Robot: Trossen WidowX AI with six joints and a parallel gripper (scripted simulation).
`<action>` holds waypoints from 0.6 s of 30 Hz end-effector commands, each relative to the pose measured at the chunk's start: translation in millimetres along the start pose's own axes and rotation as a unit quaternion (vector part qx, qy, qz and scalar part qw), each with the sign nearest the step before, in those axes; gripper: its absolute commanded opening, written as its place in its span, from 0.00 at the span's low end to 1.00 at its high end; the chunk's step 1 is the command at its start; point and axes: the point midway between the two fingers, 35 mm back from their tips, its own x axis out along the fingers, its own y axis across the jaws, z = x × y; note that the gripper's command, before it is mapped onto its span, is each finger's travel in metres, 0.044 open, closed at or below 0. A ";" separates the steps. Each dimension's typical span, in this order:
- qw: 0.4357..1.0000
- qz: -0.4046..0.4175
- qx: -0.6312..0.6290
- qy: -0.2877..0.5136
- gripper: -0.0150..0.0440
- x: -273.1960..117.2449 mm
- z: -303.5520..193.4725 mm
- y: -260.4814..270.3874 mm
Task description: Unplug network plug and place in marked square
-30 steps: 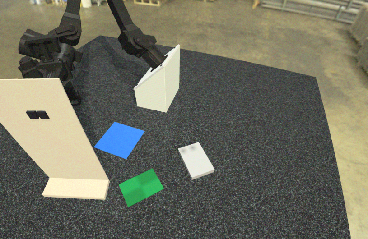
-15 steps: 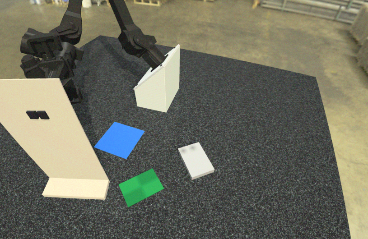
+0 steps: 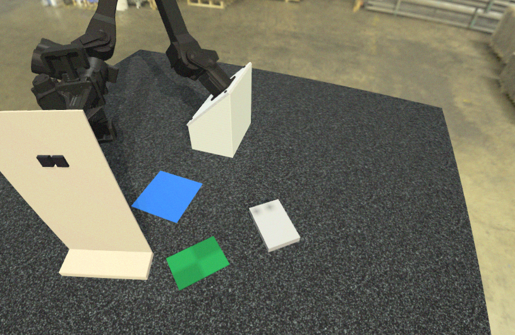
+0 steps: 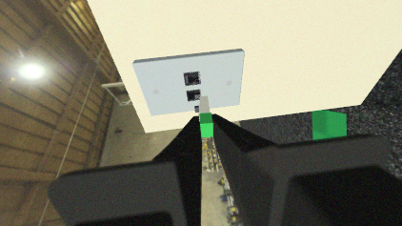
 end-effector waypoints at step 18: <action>1.000 0.001 -0.002 0.000 0.25 -12.3 -2.3 28.3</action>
